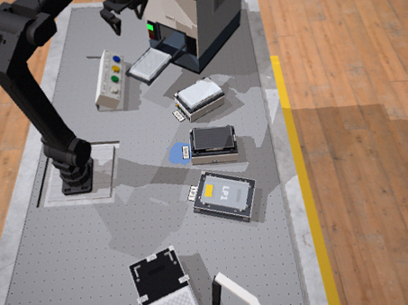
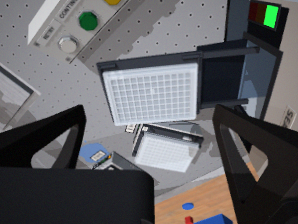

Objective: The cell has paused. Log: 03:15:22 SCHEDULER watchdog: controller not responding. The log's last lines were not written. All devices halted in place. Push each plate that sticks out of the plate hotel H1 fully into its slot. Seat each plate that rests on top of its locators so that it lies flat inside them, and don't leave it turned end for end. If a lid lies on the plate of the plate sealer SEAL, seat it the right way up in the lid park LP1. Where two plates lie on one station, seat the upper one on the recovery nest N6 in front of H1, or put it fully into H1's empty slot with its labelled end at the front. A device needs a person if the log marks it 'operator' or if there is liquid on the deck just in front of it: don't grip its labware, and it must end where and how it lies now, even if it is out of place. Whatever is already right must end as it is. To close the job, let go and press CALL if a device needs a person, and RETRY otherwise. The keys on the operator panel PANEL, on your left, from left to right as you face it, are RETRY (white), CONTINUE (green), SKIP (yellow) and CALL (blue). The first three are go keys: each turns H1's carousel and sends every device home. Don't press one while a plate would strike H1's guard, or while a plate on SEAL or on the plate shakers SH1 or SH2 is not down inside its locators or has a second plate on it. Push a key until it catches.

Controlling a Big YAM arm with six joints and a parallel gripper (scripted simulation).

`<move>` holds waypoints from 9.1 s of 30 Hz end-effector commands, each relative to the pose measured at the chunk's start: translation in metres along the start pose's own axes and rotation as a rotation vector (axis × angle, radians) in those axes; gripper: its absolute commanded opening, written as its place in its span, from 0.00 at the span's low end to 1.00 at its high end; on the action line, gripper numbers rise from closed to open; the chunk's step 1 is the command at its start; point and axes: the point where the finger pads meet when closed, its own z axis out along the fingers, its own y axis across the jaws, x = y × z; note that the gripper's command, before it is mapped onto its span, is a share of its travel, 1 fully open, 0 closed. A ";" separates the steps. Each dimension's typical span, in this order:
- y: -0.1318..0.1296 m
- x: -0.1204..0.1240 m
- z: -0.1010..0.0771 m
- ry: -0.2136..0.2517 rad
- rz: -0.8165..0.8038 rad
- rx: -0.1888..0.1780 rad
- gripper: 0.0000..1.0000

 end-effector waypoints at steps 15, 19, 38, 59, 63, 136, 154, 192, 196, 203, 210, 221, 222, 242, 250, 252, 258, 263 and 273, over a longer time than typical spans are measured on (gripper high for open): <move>0.000 0.003 -0.004 -0.006 -0.122 0.018 1.00; 0.000 0.003 -0.004 -0.006 -0.119 0.018 1.00; 0.000 0.003 -0.004 -0.006 -0.119 0.018 1.00; -0.004 0.004 0.037 -0.002 -0.115 -0.004 1.00; -0.007 -0.001 0.025 -0.009 -0.116 0.032 1.00; -0.009 -0.001 -0.040 -0.015 -0.114 0.056 1.00; -0.009 -0.006 -0.072 -0.010 -0.115 0.032 1.00; -0.011 -0.007 -0.087 -0.013 -0.118 0.043 1.00; -0.011 -0.007 -0.087 -0.013 -0.118 0.043 1.00; 0.000 0.030 -0.074 -0.002 0.139 0.009 1.00; -0.007 0.052 -0.069 0.001 0.372 -0.001 1.00; -0.006 0.083 -0.076 -0.005 0.673 0.014 1.00; -0.007 0.086 -0.074 -0.003 0.706 0.011 1.00; -0.025 0.147 -0.087 -0.026 1.307 0.040 1.00; -0.026 0.168 -0.087 -0.029 1.507 0.040 1.00; -0.027 0.175 -0.086 -0.030 1.574 0.040 1.00; -0.026 0.187 -0.086 -0.033 1.771 0.038 1.00; -0.022 0.196 -0.085 -0.031 1.871 0.034 1.00; 0.005 0.225 -0.078 -0.015 2.149 0.017 1.00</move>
